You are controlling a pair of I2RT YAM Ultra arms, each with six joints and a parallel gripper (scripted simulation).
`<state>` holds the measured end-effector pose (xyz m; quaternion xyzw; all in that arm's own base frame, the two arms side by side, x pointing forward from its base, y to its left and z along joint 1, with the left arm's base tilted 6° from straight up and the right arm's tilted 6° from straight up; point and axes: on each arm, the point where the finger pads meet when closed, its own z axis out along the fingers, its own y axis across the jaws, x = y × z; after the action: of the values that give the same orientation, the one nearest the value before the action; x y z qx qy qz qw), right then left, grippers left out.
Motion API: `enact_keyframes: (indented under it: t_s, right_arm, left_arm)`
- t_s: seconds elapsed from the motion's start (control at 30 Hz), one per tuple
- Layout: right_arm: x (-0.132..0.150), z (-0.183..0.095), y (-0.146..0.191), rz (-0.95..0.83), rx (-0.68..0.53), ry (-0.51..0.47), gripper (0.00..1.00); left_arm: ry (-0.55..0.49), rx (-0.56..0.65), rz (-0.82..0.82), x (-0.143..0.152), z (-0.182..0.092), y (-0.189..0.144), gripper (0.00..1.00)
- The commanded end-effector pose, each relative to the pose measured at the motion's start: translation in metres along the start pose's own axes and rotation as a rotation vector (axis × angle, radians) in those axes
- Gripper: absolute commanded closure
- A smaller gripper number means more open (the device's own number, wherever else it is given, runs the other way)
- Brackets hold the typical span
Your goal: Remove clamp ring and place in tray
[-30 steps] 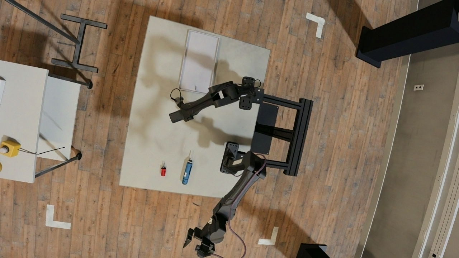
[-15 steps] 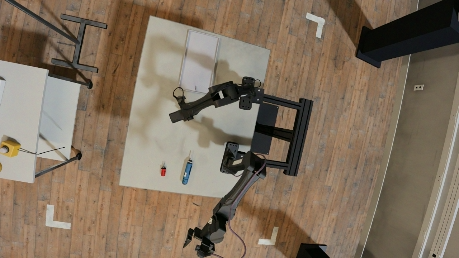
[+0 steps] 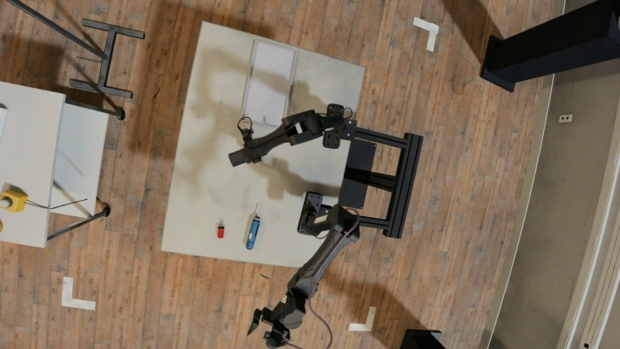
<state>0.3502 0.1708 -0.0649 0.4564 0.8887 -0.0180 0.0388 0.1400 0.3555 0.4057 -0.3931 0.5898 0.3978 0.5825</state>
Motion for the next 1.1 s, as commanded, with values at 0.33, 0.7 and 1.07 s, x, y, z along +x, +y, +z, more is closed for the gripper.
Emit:
enact_keyframes:
  t_s: [0.33, 0.7, 1.07]
  right_arm:
    - [-0.0069, -0.0108, 0.0039, 0.164, -0.015, -0.021, 0.52]
    - [-0.0098, -0.0134, 0.0037, 0.179, -0.018, -0.025, 0.52]
    - [-0.0108, -0.0149, 0.0055, 0.176, -0.022, -0.028, 0.52]
  left_arm:
    - [-0.021, -0.013, -0.011, -0.0077, -0.002, 0.0028, 0.0]
    - [-0.021, -0.013, -0.011, -0.0077, -0.002, 0.0028, 0.0]
    - [-0.021, -0.013, -0.011, -0.0077, -0.002, 0.0028, 0.0]
